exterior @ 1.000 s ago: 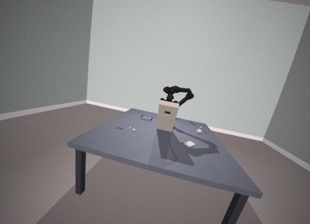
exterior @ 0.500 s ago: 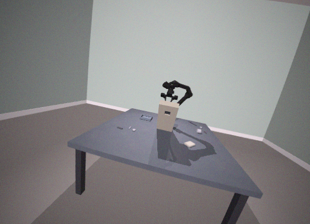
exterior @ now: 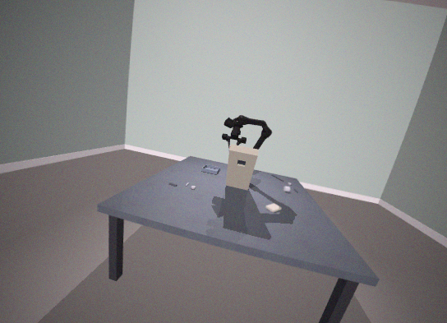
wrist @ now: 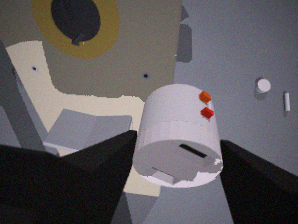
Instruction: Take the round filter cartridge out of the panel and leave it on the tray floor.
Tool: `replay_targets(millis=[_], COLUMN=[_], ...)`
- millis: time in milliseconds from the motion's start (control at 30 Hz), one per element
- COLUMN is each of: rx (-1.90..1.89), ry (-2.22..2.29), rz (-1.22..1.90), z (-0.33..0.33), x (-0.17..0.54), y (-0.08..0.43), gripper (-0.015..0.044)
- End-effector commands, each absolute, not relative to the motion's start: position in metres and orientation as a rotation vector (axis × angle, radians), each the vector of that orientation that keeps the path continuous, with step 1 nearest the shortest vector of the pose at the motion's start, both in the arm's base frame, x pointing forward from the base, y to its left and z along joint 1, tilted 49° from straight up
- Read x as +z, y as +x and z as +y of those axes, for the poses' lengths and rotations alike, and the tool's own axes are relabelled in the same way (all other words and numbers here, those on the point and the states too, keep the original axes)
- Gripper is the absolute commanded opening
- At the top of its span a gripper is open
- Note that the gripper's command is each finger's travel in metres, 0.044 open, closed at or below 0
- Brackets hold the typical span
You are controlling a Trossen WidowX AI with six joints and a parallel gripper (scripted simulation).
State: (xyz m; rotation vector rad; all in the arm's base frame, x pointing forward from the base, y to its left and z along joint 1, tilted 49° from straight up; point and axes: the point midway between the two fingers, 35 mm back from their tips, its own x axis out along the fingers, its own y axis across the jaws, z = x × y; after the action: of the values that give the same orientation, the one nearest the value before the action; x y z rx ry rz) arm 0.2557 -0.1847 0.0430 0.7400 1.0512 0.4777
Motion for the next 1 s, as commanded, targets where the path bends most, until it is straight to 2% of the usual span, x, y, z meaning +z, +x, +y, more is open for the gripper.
replay_targets(millis=[0,433,800,967], rx=[0.459,-0.023,-0.531,-0.564], ry=[0.752,0.991,1.185,1.196], rz=[1.067,1.320,1.417,1.419], z=[-0.185,-0.229,-0.259,-0.260], x=[0.041,-0.036,-0.090,-0.093], y=[0.253,0.191,0.129,0.125], gripper=[0.0000,0.0000,0.0000,0.0000])
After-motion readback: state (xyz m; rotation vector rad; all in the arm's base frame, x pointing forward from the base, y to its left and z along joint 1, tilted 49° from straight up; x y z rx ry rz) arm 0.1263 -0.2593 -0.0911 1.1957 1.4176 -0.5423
